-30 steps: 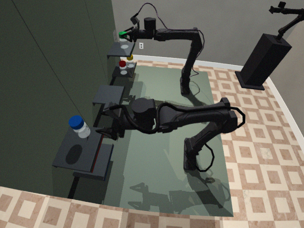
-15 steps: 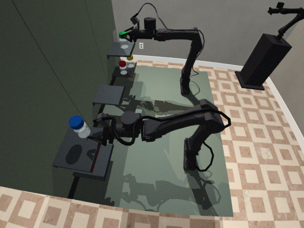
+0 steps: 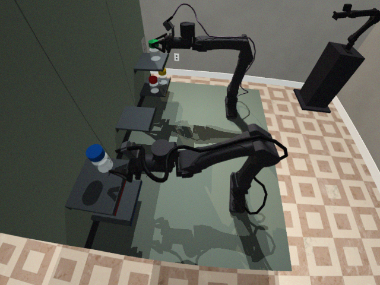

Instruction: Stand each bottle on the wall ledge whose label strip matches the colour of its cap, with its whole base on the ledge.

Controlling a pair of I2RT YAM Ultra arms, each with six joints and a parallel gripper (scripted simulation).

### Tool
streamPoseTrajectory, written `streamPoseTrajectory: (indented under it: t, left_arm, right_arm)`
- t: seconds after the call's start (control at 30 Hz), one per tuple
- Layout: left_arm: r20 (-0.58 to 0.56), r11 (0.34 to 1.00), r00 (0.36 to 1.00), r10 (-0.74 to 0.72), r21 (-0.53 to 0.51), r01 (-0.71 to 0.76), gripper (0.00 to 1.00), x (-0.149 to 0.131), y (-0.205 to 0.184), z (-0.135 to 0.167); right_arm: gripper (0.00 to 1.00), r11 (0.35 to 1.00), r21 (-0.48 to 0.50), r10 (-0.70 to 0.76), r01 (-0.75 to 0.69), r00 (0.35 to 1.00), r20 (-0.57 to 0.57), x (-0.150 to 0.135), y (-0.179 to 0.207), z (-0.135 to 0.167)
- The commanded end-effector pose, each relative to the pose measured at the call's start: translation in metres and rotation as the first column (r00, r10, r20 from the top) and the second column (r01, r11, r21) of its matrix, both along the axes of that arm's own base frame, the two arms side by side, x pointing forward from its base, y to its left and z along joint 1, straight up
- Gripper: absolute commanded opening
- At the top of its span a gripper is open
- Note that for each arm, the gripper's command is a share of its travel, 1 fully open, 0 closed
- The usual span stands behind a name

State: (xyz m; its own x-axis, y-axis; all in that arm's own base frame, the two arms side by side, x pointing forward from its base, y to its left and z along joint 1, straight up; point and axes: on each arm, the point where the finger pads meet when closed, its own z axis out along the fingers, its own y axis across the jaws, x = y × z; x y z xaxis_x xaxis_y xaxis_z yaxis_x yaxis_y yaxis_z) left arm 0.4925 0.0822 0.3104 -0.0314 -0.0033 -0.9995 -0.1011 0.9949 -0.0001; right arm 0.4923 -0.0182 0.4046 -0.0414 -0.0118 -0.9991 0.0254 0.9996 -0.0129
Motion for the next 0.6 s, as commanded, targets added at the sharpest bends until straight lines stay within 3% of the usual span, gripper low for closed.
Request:
streamPoseTrajectory:
  t: [0.0, 0.57]
  left_arm:
    - [0.046, 1.000, 0.999, 0.001, 0.006, -0.001, 0.81, 0.005, -0.002, 0.019]
    - [0.039, 1.000, 0.999, -0.001, 0.005, 0.001, 0.81, 0.028, -0.001, 0.024]
  right_arm:
    - [0.50, 1.000, -0.005, 0.004, -0.004, 0.996, 0.092, -0.003, 0.003, 0.038]
    - [0.50, 1.000, -0.005, 0.004, -0.004, 0.996, 0.092, -0.003, 0.003, 0.038]
